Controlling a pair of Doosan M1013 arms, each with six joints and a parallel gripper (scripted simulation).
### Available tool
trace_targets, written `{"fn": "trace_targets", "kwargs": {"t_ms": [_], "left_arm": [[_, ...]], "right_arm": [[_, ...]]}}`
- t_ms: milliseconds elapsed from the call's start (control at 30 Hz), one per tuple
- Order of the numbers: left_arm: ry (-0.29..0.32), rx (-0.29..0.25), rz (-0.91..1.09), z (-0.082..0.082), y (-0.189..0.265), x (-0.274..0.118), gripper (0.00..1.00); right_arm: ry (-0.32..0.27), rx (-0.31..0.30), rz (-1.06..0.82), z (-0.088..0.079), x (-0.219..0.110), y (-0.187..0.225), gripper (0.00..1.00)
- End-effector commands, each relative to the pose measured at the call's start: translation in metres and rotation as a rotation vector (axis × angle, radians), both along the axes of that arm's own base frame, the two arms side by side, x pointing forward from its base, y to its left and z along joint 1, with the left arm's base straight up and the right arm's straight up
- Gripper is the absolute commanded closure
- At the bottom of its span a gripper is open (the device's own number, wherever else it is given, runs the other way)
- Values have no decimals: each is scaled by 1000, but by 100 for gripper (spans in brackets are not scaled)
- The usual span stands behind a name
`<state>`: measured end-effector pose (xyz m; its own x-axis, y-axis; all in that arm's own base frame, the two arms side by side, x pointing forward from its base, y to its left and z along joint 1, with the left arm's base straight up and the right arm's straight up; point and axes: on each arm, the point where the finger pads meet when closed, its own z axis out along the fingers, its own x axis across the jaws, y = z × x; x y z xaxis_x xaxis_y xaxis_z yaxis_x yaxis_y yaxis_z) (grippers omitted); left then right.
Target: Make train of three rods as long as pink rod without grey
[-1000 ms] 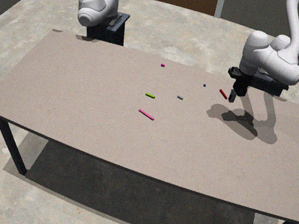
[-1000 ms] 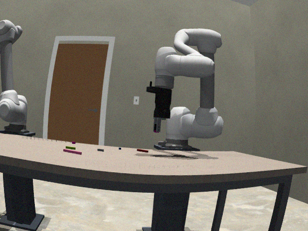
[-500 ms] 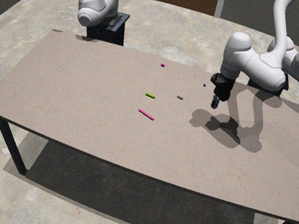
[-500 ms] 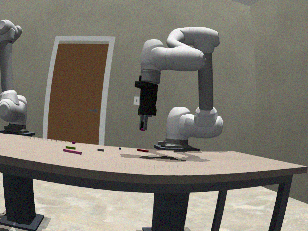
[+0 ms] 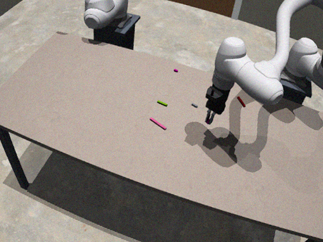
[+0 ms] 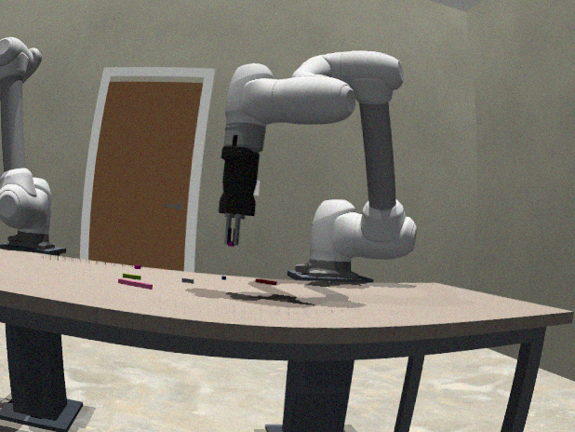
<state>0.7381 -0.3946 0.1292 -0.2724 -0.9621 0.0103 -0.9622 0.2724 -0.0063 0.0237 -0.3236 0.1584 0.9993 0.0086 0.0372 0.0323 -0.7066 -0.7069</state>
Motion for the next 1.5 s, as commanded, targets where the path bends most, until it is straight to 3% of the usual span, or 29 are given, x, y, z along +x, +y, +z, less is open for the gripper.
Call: {"fn": "trace_targets", "kwargs": {"t_ms": [0,133,667,933,1467], "left_arm": [[2,10,143,-4,-32,27,76],[3,10,222,-8,-51,39,76],[3,10,225,-8,-52,40,76],[3,10,225,-17,-52,40,76],[3,10,225,-78,-53,42,76]], "right_arm": [[0,-1,0,0,0,0,0],[0,-1,0,0,0,0,0],[0,-1,0,0,0,0,0],[0,-1,0,0,0,0,0],[0,-1,0,0,0,0,0]]}}
